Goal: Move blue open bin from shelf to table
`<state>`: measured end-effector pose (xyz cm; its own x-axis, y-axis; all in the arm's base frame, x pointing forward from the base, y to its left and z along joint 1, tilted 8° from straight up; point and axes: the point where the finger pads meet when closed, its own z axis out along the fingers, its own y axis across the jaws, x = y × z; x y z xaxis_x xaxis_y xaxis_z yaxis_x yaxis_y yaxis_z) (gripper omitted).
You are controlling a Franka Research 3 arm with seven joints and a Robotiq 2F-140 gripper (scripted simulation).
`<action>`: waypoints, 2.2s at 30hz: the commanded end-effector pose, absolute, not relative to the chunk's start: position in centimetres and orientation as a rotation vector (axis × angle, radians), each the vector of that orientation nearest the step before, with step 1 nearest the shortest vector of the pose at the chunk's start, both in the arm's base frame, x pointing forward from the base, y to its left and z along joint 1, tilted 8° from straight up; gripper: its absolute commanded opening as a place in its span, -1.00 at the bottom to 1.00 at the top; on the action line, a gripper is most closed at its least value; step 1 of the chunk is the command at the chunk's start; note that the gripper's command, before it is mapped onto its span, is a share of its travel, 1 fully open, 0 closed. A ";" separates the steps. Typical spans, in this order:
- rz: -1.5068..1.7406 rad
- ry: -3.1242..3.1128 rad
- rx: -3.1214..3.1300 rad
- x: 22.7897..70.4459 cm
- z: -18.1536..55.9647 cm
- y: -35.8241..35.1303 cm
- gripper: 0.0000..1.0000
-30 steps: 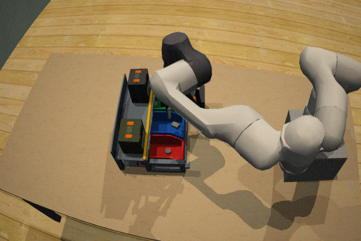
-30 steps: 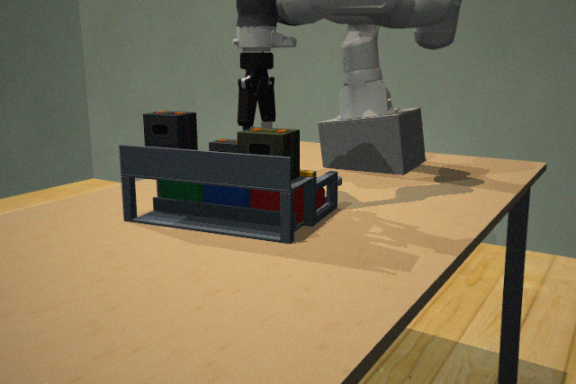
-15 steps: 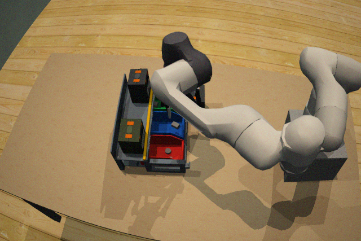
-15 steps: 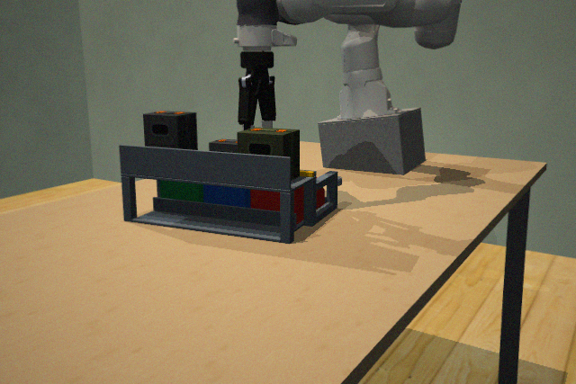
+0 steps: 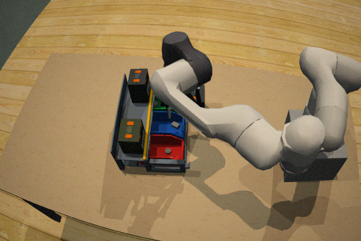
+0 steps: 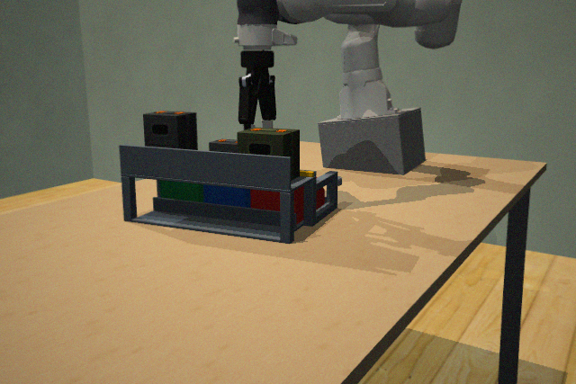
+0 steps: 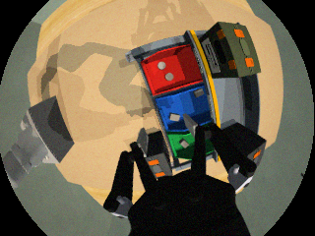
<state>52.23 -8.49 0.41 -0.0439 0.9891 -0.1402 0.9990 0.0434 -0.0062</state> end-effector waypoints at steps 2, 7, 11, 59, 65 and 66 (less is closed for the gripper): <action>-0.155 2.199 2.101 52.2 0.5 -8.4 0.15; -0.155 2.203 2.100 52.1 0.6 -8.3 0.15; -0.155 2.203 2.100 52.1 0.6 -8.3 0.15; -0.175 2.504 1.756 52.2 0.6 -8.4 0.15; -0.175 2.504 1.756 52.2 0.6 -8.4 0.15; -0.175 2.504 1.756 52.2 0.6 -8.4 0.15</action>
